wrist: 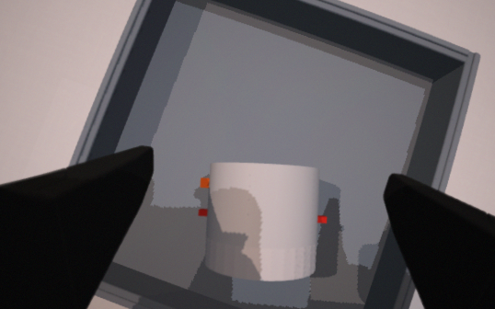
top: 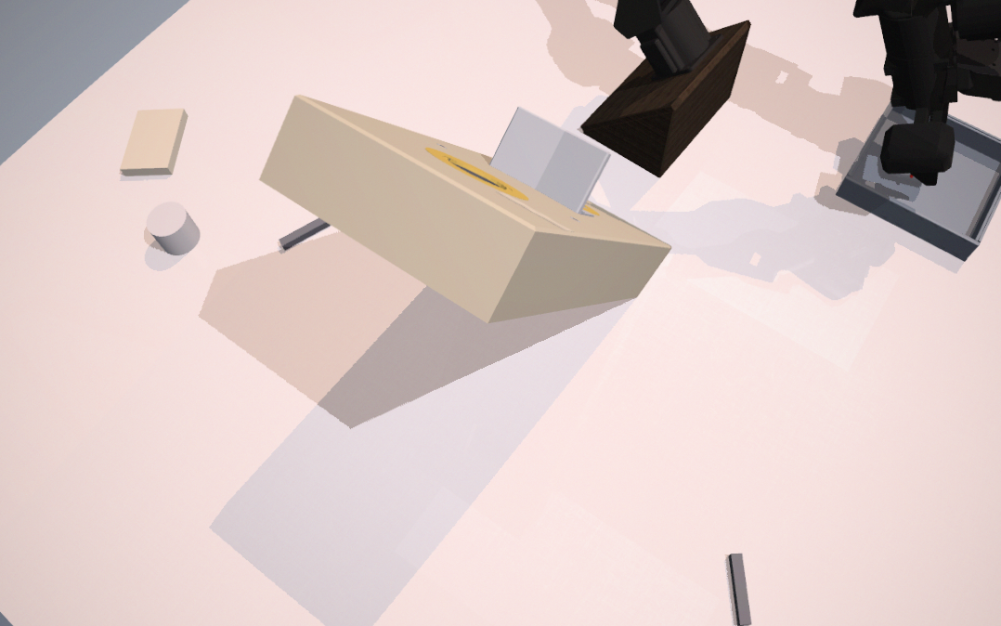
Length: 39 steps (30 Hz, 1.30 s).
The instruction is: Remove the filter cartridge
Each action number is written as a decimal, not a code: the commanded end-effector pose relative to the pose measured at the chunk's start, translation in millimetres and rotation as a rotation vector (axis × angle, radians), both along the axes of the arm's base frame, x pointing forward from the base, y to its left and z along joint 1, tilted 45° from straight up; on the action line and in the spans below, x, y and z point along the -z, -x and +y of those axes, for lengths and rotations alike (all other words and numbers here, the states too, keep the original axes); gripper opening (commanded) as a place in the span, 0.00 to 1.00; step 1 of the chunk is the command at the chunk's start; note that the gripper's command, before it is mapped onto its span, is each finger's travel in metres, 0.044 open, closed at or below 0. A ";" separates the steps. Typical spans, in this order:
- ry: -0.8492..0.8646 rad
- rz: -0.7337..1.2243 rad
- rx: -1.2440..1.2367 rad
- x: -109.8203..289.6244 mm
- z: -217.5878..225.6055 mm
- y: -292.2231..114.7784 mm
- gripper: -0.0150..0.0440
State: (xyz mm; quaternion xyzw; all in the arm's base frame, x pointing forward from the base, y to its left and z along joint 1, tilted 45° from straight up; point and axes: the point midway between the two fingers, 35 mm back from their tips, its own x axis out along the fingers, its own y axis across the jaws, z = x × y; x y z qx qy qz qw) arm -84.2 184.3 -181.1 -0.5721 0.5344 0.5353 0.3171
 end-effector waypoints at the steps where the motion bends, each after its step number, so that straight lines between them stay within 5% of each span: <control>1: -0.001 0.000 -0.001 -6.8 9.1 0.6 1.00; 6: -0.001 -0.001 0.000 -50.4 49.1 0.4 1.00; 39: 0.001 0.001 0.007 -39.9 40.1 0.8 1.00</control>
